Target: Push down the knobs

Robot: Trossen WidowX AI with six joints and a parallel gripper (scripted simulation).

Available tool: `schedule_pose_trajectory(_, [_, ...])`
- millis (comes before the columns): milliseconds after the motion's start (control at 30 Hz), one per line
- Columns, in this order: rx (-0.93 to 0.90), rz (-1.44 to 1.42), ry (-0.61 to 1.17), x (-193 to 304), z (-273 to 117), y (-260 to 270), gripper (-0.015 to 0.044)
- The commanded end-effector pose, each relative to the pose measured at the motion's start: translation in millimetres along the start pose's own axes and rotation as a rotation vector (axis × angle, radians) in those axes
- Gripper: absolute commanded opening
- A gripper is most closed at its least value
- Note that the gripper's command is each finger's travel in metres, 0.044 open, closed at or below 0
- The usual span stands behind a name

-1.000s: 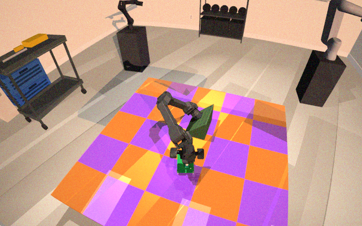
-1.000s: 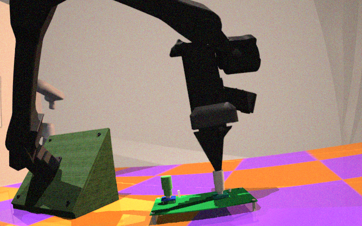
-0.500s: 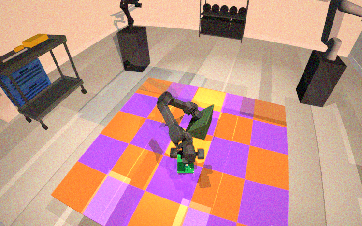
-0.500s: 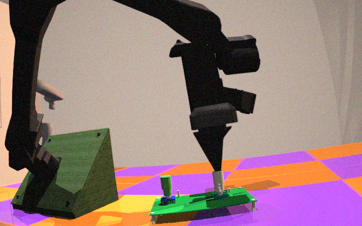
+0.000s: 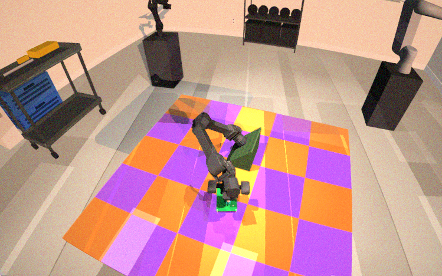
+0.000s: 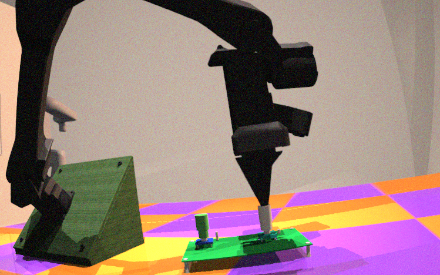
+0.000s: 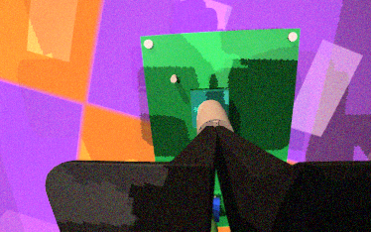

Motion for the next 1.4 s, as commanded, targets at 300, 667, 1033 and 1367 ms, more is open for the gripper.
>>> schedule_pose_trajectory(300, [0.003, 0.019, 0.022, -2, -11, -1, 0.0])
schedule_pose_trajectory(667, [0.008, 0.009, 0.022, -1, -13, -1, 0.0131])
schedule_pose_trajectory(1033, [-0.003, 0.008, 0.023, 74, -38, 2, 0.042])
schedule_pose_trajectory(1367, [0.002, 0.012, 0.029, 167, -40, -5, 0.044])
Point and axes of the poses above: the point midway between the two fingers, 35 mm back from their tips, its own z axis out along the fingers, its own y axis across the jaws, x = y × z, the point moved 3 cm from there along -z, back along the fingers, and after that the axes turned 10 degrees about z, right-handed, at the moved point
